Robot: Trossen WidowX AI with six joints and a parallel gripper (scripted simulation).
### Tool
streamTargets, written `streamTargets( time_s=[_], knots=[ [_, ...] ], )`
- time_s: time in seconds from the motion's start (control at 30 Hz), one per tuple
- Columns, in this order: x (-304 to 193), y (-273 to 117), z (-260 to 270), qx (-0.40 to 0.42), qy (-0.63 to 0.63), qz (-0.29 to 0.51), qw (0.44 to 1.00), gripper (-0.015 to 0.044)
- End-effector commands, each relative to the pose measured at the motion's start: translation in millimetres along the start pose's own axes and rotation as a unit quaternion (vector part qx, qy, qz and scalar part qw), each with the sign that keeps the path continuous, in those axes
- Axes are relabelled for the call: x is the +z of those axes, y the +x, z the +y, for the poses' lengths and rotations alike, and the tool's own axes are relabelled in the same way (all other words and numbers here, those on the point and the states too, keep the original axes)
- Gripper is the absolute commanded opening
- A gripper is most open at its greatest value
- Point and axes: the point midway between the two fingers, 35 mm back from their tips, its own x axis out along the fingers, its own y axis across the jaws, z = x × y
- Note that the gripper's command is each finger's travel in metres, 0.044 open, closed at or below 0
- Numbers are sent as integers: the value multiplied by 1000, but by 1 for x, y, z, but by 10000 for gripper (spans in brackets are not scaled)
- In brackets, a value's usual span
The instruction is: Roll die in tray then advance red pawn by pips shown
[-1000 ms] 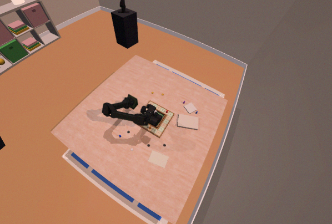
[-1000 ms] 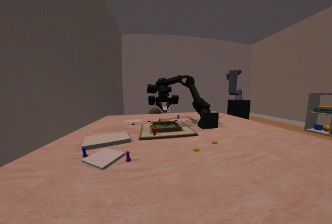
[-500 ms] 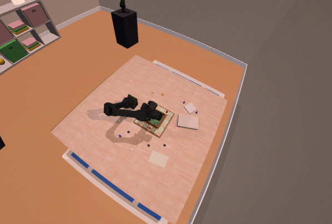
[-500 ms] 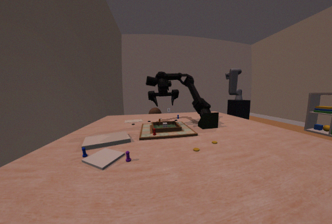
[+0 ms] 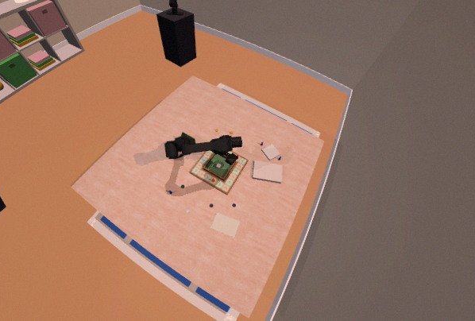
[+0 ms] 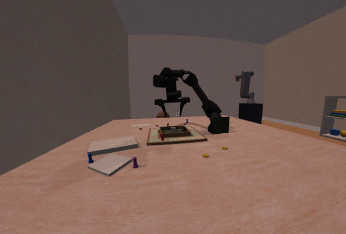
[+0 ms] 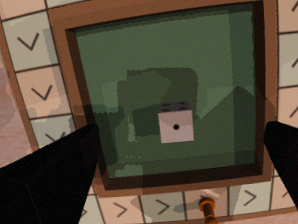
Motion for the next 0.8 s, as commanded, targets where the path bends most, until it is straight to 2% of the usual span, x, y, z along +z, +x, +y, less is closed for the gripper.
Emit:
streamTargets(
  time_s=[0.0, 0.1, 0.27, 0.77],
  knots=[
    [32, 7, -19, -7, 127, 10, 992, 282],
    [62, 15, -34, -17, 255, 17, 967, 204],
    [107, 31, -51, -38, 426, 19, 904, 200],
    [107, 32, -55, -39, 433, 19, 901, 200]
  ],
)
